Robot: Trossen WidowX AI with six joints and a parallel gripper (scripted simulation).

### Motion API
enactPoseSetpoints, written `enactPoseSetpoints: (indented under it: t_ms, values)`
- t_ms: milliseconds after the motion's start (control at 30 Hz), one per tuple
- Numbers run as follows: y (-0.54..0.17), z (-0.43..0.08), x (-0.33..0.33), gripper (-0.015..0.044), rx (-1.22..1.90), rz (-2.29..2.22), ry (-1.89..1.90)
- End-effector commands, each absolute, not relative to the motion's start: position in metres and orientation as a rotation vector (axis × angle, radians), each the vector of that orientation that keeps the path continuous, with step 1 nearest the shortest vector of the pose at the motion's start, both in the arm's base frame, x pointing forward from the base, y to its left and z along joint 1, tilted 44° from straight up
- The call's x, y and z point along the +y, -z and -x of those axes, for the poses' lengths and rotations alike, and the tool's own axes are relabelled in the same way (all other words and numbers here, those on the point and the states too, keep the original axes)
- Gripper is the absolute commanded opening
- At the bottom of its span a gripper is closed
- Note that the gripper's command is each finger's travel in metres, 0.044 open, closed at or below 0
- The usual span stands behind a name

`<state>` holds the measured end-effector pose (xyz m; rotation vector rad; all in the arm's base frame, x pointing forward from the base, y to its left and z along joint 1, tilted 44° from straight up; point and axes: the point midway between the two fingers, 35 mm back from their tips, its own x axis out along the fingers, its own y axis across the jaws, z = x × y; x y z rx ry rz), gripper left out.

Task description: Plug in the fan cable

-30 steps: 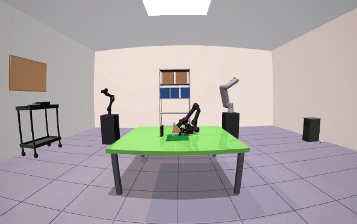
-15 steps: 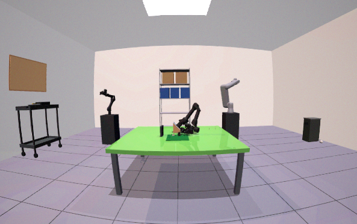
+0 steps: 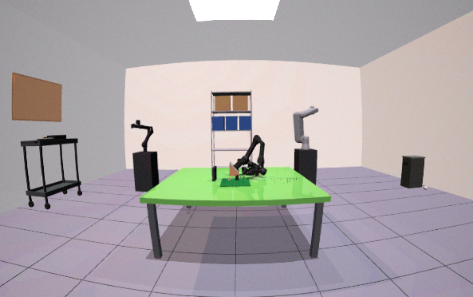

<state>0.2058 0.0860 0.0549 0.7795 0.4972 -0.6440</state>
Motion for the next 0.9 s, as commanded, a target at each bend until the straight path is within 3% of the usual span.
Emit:
enactPoseSetpoints:
  t_ms: [0, 867]
  values:
    - [-0.064, -0.200, 0.087, 0.0205, 0.491, -0.786, 0.642]
    - [-0.105, -0.166, 0.071, 0.0205, 0.558, -0.713, 0.694]
